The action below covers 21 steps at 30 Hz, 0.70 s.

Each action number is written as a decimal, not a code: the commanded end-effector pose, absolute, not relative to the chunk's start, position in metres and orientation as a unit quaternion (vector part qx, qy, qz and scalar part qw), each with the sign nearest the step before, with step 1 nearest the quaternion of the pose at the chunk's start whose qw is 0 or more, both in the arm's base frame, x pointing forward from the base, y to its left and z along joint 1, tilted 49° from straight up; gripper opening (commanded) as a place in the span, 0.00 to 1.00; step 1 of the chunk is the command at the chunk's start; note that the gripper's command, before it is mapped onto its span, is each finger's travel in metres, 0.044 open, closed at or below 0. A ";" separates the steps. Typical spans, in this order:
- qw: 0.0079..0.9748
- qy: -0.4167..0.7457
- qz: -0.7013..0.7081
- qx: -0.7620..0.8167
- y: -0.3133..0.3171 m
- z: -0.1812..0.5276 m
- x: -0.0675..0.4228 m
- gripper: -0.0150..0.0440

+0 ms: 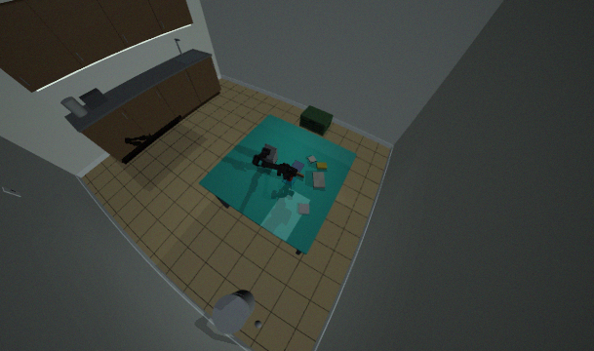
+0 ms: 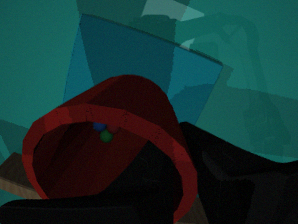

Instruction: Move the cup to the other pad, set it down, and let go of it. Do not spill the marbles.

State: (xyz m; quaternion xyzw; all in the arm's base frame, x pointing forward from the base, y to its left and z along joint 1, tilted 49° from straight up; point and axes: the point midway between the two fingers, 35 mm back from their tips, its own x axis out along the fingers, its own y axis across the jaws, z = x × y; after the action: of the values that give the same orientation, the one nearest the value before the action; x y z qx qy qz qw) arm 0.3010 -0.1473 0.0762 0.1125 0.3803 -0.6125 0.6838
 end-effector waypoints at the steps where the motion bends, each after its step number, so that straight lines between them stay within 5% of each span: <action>1: 0.682 0.383 -0.613 0.109 -0.152 0.071 0.299 0.25; 21: 0.683 0.380 -0.613 0.112 -0.155 0.070 0.299 0.30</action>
State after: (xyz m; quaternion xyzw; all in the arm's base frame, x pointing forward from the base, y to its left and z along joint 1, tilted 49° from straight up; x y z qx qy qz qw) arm 0.2995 -0.1553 0.0698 0.1113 0.3803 -0.6130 0.6835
